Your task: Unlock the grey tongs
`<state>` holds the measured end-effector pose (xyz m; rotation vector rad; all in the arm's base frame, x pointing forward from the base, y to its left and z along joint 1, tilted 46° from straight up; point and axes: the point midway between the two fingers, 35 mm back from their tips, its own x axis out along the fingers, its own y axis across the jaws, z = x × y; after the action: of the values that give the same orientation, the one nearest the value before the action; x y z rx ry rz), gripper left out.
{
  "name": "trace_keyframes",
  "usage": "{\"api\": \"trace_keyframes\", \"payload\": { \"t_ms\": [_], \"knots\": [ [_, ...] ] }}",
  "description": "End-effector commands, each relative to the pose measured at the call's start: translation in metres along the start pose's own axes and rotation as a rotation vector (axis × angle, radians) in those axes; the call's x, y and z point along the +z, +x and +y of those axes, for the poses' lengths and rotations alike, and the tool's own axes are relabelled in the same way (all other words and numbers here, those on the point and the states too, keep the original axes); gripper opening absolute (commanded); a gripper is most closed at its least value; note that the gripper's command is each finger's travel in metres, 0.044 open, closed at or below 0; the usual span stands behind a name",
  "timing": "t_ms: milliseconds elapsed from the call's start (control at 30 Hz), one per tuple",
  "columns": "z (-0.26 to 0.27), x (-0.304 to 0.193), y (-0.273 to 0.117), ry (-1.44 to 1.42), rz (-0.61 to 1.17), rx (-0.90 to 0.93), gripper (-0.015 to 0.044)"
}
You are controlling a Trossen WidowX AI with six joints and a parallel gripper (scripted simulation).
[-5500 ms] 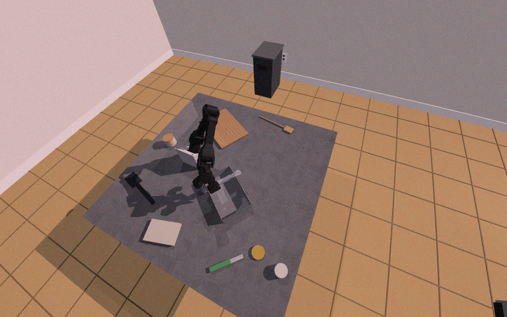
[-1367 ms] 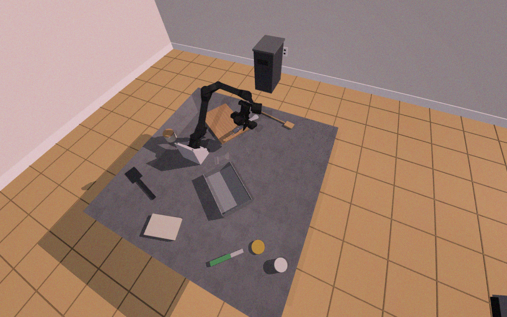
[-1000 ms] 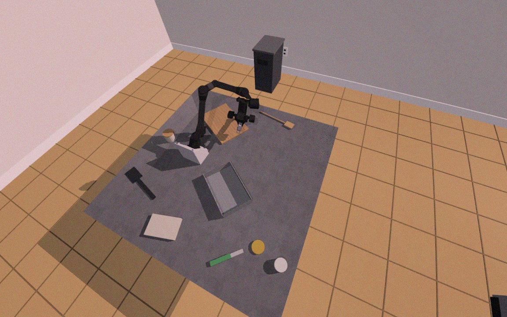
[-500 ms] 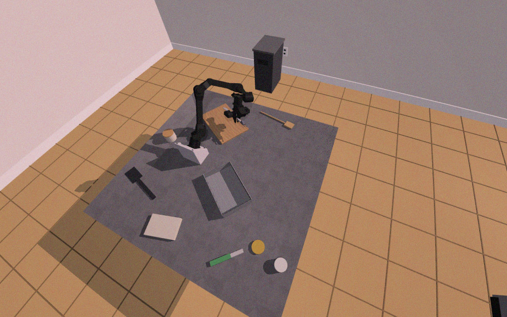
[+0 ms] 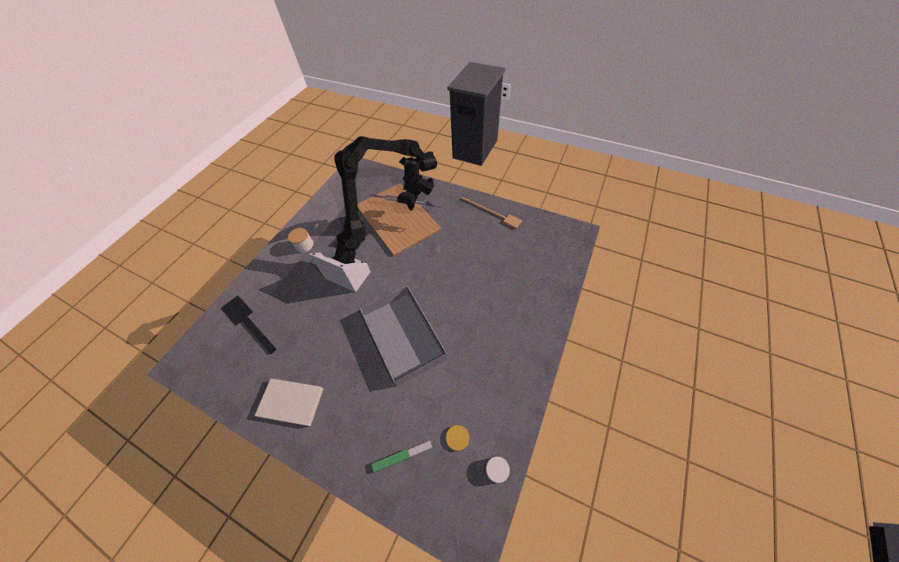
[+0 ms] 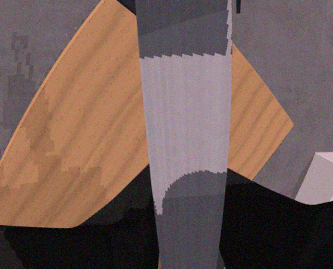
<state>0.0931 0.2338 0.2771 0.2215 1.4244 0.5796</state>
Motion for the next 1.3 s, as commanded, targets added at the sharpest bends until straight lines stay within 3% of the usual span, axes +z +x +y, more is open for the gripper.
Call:
{"api": "trace_keyframes", "payload": {
  "t_ms": [0, 1267],
  "knots": [
    [0.005, -0.010, -0.006, -0.164, -0.020, 0.014, -0.0150],
    [0.033, -0.104, -0.074, -1.804, -0.304, 0.176, -0.0150]
  ]
}}
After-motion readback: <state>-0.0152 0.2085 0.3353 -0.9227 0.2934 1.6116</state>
